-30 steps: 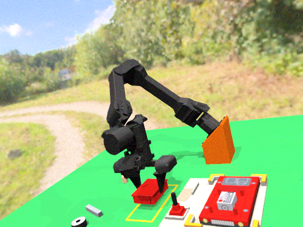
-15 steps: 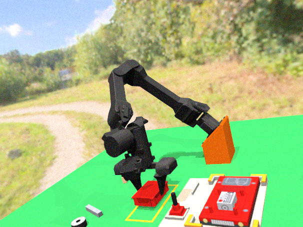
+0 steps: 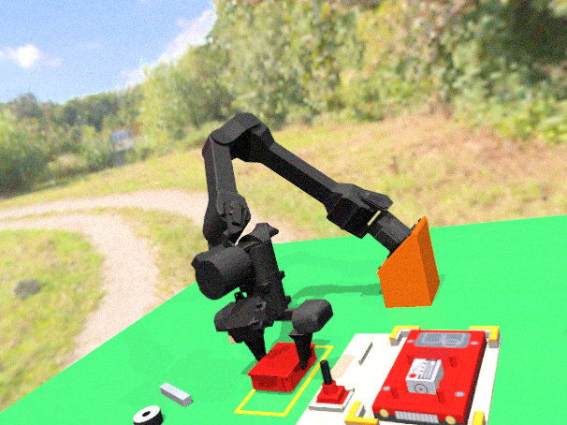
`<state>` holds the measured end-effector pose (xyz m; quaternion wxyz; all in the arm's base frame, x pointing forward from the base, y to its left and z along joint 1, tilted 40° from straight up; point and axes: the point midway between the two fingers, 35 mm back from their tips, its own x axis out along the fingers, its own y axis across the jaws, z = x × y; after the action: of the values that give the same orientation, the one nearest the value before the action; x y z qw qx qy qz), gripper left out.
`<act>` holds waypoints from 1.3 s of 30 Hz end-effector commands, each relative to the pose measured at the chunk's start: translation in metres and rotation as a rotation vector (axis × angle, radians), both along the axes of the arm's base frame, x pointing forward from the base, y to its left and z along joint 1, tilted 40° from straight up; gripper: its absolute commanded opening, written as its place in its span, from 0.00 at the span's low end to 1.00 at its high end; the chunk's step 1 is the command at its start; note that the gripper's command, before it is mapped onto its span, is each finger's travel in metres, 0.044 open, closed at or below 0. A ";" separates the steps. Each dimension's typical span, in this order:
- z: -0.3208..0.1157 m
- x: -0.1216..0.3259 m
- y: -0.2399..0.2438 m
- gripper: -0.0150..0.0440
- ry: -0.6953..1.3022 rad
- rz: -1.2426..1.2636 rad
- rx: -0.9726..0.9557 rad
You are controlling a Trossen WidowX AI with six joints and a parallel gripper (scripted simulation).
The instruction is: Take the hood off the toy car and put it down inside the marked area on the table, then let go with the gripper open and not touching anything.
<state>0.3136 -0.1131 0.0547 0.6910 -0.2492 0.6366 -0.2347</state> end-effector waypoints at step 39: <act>0.051 -0.005 0.043 1.00 0.001 0.001 0.000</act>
<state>0.3100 -0.0721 0.0983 0.6918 -0.2509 0.6374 -0.2284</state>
